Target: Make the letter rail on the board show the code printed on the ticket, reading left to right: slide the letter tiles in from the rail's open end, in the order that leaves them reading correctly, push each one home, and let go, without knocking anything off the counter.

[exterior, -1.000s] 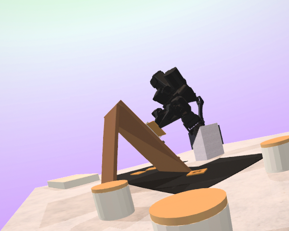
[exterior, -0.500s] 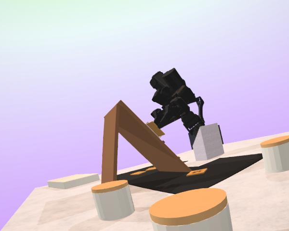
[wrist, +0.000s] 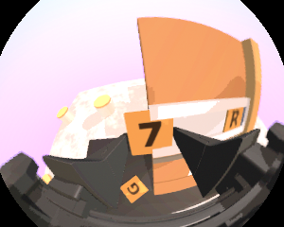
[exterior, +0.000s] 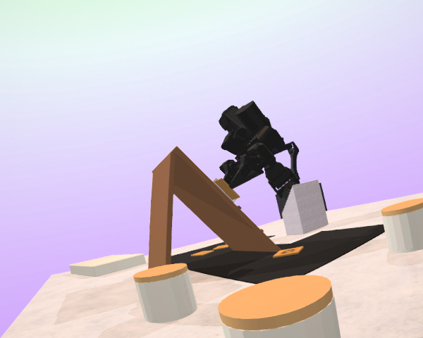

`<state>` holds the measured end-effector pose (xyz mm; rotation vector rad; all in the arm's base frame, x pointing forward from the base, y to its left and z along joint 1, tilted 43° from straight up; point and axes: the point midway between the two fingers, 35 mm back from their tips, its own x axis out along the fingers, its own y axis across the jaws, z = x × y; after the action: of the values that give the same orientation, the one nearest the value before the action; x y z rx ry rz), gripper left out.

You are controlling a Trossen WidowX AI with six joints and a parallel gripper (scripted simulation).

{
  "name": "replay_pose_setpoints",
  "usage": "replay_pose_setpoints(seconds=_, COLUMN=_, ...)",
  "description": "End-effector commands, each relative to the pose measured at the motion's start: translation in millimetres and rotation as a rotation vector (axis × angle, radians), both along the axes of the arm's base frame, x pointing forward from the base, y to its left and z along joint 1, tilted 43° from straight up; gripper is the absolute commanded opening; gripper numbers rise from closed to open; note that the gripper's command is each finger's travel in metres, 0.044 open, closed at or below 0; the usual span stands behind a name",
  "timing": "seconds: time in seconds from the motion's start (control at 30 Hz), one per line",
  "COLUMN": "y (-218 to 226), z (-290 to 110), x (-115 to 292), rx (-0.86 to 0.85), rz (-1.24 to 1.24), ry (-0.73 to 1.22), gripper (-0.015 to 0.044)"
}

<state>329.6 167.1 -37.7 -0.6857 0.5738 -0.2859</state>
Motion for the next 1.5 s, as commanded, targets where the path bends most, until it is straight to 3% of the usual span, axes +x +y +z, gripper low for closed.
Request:
replay_pose_setpoints(seconds=0.0, y=-2, z=1, x=-1, rx=-0.002, rz=0.003, ry=0.005, gripper=0.0)
replay_pose_setpoints(seconds=1.47, y=-17, z=14, x=-1, rx=-0.003, rz=0.003, ry=0.005, gripper=0.0)
